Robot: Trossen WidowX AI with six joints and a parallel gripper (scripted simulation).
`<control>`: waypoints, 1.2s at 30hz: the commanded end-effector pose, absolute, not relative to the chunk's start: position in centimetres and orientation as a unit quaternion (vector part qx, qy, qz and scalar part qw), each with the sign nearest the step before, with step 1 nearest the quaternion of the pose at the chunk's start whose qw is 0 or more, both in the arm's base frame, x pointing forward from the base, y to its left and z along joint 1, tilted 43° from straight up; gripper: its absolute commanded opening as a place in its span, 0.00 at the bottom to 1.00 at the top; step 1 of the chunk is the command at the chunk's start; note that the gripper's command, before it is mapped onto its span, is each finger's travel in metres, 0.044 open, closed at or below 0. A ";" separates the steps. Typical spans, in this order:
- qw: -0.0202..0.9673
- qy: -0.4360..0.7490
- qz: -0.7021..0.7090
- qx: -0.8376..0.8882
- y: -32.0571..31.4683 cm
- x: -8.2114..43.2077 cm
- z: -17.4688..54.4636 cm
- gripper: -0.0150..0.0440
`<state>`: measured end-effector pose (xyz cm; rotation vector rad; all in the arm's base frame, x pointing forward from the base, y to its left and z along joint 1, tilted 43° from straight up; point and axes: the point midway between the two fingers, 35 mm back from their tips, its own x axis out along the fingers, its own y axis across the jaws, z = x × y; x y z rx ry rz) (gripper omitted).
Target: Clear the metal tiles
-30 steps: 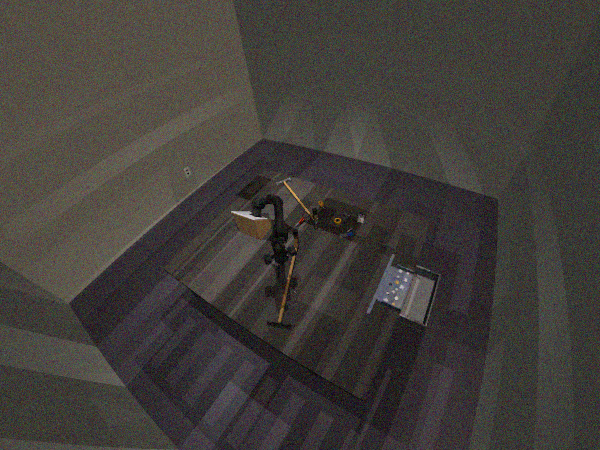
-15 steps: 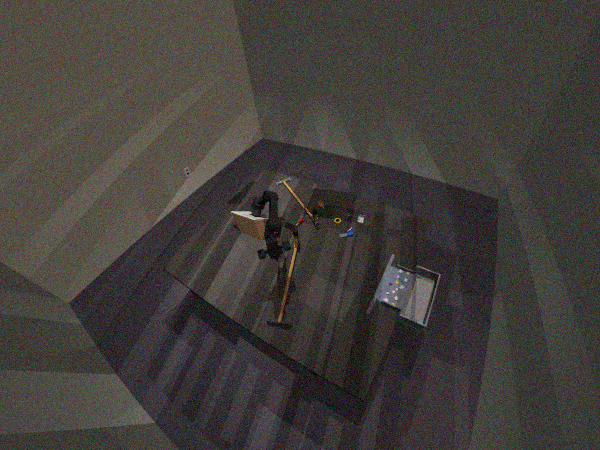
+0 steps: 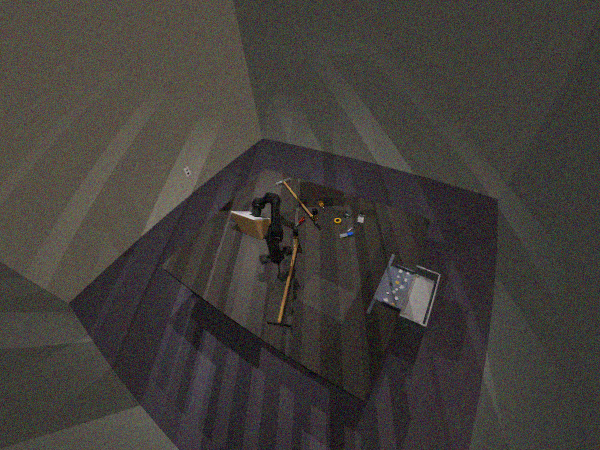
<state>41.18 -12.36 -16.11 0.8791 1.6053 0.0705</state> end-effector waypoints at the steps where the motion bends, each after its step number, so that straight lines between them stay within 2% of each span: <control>1: 0.608 0.694 0.032 0.383 -11.8 41.1 -16.8 0.25; 36: 0.619 0.690 0.060 0.370 -5.7 39.4 -23.6 0.25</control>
